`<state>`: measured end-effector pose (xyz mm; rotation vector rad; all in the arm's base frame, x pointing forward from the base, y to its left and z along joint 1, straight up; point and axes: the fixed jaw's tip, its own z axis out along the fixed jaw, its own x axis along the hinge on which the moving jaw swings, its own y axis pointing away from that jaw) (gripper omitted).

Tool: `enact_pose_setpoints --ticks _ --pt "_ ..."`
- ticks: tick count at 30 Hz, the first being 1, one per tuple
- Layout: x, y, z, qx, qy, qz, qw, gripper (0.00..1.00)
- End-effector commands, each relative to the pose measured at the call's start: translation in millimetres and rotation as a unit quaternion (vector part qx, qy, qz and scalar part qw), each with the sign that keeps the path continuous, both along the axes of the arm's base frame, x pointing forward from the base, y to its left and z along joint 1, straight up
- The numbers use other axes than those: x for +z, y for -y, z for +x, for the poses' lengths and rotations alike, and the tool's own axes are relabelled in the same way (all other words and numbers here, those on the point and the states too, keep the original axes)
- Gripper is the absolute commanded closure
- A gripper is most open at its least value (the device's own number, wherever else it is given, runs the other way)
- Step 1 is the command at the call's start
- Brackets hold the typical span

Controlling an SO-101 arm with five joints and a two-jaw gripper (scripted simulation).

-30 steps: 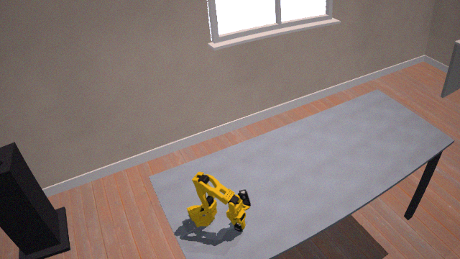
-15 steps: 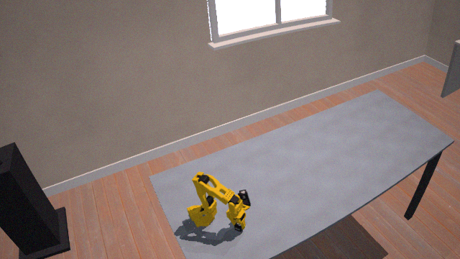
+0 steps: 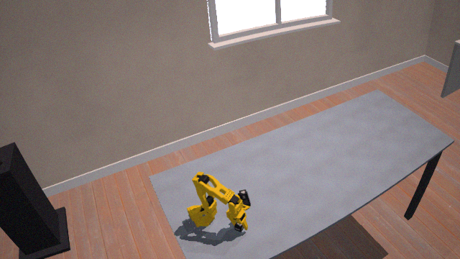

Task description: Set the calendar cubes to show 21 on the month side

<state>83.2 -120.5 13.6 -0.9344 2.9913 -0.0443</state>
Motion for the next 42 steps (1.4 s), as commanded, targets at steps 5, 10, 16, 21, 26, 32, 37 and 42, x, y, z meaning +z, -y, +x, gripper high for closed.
enact_pose_setpoints --ticks 5,10,16,21,26,32,37,42 --pt "0.6 1.7 0.1 0.002 0.004 -0.004 1.000 0.65" --pt "0.6 1.7 0.1 0.002 0.004 -0.004 1.000 0.64" --pt "1.7 1.9 0.2 0.002 0.004 -0.004 1.000 0.64" --pt "10.0 3.1 1.0 0.002 0.004 -0.004 1.000 0.64" --pt "26.3 3.9 1.6 0.002 0.004 -0.004 1.000 0.64" --pt "41.1 3.2 1.1 0.002 0.004 -0.004 1.000 0.64" --pt "55.3 1.2 -0.3 0.002 0.004 -0.004 1.000 0.64" --pt "60.4 0.1 -1.0 0.002 0.004 -0.004 1.000 0.64"
